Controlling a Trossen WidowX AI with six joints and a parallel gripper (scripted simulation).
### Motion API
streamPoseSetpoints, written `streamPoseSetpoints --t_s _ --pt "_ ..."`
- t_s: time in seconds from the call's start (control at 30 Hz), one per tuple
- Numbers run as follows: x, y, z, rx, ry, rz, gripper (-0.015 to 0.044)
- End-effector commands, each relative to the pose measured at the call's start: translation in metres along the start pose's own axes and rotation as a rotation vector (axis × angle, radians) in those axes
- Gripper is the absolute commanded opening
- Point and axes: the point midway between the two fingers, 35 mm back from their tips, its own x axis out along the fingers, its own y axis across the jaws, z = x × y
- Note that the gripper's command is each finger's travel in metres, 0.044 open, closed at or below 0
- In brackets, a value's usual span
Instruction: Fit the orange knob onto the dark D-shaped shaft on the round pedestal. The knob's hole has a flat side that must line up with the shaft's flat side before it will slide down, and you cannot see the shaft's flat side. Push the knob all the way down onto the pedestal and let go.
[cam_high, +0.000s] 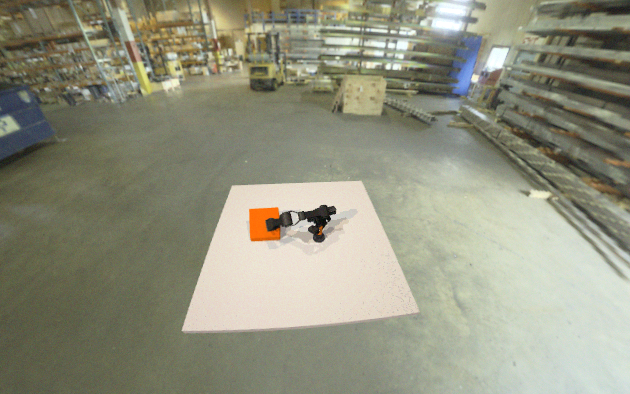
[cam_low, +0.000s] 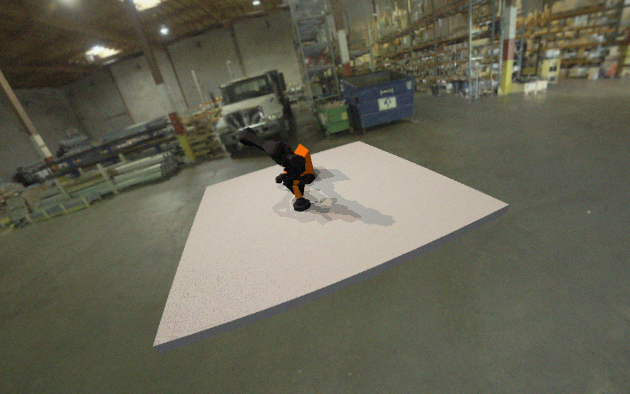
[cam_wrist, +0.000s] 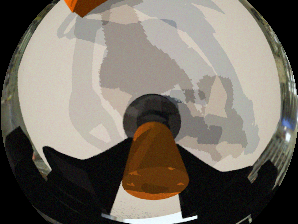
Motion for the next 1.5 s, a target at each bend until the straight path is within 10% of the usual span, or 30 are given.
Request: streamPoseSetpoints --t_s 0.0,1.47 --pt "-0.0030 -0.0005 -0.0003 -0.004 0.002 -0.002 0.0000" --pt "0.0035 0.0002 -0.0004 -0.209 0.002 -0.001 0.0000"
